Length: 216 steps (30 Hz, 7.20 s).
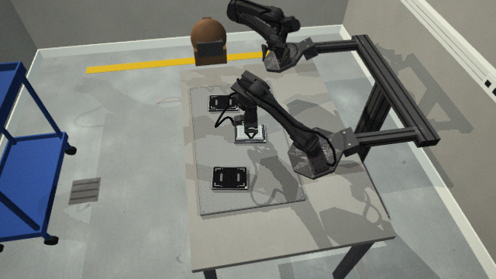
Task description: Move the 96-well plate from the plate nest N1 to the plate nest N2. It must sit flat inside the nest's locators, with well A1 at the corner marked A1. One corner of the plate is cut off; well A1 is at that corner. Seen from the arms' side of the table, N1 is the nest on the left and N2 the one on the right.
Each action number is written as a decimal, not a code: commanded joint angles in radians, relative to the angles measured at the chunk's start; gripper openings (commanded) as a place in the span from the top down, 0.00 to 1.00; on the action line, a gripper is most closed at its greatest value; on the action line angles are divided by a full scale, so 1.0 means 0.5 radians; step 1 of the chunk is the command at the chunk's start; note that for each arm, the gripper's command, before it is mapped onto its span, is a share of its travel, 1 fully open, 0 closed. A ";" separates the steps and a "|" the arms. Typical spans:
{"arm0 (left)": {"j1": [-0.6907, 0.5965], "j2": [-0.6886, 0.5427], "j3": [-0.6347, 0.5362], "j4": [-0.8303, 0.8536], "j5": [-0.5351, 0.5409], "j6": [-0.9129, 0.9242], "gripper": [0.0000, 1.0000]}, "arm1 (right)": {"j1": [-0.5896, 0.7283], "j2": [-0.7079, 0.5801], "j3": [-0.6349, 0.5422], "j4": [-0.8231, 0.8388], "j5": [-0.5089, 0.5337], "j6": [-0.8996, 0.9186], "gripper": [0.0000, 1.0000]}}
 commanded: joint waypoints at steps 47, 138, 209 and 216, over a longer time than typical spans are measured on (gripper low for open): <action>-0.004 0.020 -0.024 0.126 0.041 0.071 0.20 | 0.021 0.026 0.067 -0.014 0.052 0.012 0.00; -0.040 -0.067 -0.066 0.100 0.055 0.062 0.20 | 0.021 0.026 0.067 -0.014 0.052 0.012 0.00; -0.099 -0.209 0.018 -0.247 -0.017 -0.101 0.20 | 0.021 0.026 0.067 -0.014 0.052 0.012 0.00; -0.099 -0.207 0.024 -0.216 0.003 -0.098 0.20 | 0.021 0.026 0.067 -0.014 0.052 0.012 0.00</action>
